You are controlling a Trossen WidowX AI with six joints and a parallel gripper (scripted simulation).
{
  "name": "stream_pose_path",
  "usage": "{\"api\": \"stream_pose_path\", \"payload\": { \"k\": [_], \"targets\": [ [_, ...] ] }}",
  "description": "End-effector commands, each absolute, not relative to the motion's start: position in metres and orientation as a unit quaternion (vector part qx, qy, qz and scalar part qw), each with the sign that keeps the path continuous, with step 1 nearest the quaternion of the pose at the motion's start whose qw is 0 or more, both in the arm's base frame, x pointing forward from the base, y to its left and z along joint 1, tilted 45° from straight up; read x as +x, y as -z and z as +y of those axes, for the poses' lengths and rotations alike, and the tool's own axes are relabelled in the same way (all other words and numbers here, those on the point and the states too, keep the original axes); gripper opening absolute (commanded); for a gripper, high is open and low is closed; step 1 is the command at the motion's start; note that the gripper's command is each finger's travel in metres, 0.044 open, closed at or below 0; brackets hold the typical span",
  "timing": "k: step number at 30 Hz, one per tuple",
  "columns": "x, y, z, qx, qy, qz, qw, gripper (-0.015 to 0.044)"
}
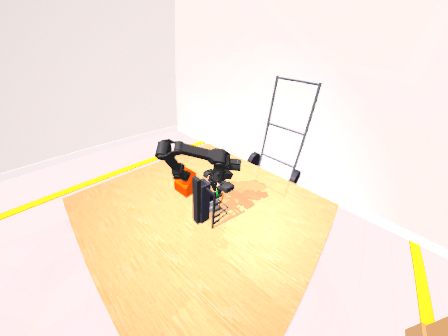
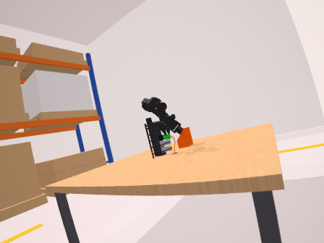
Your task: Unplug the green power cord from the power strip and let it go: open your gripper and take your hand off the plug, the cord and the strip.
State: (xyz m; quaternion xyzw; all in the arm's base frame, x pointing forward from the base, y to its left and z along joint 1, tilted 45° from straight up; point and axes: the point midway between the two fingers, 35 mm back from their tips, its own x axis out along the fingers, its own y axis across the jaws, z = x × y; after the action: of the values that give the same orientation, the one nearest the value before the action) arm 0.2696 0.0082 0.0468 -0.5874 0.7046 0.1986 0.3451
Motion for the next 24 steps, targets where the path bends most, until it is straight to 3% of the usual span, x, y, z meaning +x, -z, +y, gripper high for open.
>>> {"api": "stream_pose_path", "payload": {
  "k": [1,4,12,24],
  "targets": [
    [0.27,-0.047,0.008,-0.587,-0.199,0.705,0.345,0.0134],
    [0.27,-0.047,0.008,-0.587,-0.199,0.705,0.345,0.0055],
    [0.27,-0.047,0.008,-0.587,-0.199,0.705,0.345,0.0002],
    [0.275,-0.038,0.018,-0.588,-0.199,0.704,0.346,0.0]
  ]
}}
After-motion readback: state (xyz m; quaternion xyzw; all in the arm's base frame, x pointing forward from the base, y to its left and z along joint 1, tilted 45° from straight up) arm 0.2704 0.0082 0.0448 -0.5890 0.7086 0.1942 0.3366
